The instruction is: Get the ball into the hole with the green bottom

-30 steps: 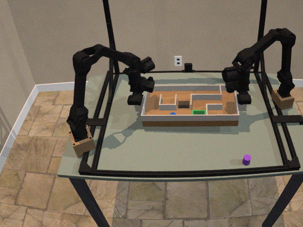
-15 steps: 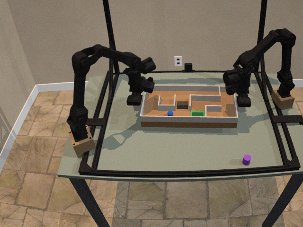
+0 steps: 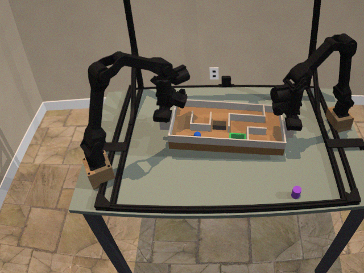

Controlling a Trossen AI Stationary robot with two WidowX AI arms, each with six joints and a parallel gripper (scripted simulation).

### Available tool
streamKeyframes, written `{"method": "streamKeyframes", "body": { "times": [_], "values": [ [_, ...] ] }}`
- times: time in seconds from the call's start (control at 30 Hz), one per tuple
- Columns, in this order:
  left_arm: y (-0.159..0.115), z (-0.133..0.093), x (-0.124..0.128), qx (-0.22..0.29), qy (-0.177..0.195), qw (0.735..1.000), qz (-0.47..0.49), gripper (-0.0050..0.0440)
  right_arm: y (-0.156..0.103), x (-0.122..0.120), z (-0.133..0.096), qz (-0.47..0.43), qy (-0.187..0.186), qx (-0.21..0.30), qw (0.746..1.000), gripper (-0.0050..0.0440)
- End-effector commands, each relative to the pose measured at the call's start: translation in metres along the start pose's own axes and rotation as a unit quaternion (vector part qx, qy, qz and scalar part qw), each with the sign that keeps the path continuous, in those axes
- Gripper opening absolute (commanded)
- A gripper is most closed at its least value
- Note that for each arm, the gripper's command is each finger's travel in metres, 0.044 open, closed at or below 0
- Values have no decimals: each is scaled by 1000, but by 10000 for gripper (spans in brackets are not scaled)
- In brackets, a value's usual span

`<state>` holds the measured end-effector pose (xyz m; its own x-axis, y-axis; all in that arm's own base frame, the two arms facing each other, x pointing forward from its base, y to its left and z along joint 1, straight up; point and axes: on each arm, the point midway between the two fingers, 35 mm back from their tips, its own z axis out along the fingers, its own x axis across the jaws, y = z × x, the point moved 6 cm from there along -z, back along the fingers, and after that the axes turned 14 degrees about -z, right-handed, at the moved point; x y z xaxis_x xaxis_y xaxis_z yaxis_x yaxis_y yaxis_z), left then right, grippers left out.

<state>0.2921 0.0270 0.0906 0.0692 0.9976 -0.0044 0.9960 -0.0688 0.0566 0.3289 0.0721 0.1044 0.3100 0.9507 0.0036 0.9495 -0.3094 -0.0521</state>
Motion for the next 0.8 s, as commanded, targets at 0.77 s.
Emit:
{"method": "streamKeyframes", "body": {
  "times": [0.77],
  "values": [
    [8,-24,-1,54,1,999,0,20,-7,1,25,0,-1,-52,999,20]
  ]
}}
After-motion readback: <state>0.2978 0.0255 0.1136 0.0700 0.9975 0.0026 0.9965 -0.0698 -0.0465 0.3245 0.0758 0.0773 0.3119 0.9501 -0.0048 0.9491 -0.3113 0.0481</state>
